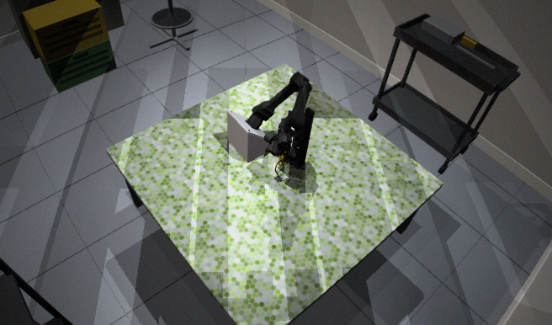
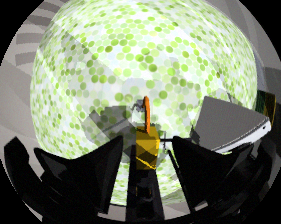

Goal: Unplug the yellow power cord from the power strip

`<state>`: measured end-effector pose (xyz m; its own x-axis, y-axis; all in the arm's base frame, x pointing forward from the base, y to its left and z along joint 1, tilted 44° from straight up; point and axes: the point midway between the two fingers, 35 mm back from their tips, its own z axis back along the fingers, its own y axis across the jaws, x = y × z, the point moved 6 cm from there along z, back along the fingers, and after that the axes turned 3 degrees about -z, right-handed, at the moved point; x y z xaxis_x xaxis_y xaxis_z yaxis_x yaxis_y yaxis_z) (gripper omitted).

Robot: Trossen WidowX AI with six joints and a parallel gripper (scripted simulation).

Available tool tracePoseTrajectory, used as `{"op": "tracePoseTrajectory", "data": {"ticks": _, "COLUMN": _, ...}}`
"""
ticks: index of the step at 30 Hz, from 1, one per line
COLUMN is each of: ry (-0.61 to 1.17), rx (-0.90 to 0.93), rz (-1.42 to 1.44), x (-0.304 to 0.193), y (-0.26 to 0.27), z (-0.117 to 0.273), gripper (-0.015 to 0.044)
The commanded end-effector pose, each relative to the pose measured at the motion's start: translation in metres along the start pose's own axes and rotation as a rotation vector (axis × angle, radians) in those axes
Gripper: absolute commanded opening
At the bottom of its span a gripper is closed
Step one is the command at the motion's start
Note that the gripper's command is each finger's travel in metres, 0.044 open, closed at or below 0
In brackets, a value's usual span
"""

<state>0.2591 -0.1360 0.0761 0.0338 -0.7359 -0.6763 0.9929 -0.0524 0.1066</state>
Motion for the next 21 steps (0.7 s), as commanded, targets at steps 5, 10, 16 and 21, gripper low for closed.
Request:
{"op": "tracePoseTrajectory", "data": {"ticks": 5, "ry": 0.001, "rx": 0.002, "rz": -0.005, "x": 0.018, "y": 0.002, "z": 0.004, "gripper": 0.0440}}
{"op": "tracePoseTrajectory", "data": {"ticks": 10, "ry": -0.001, "rx": 0.003, "rz": -0.004, "x": 0.059, "y": 0.003, "z": 0.012, "gripper": 0.0440}}
{"op": "tracePoseTrajectory", "data": {"ticks": 16, "ry": -0.001, "rx": 0.003, "rz": -0.004, "x": 0.059, "y": 0.003, "z": 0.012, "gripper": 0.0440}}
{"op": "tracePoseTrajectory", "data": {"ticks": 21, "ry": -0.001, "rx": 0.003, "rz": -0.004, "x": 0.059, "y": 0.003, "z": 0.012, "gripper": 0.0440}}
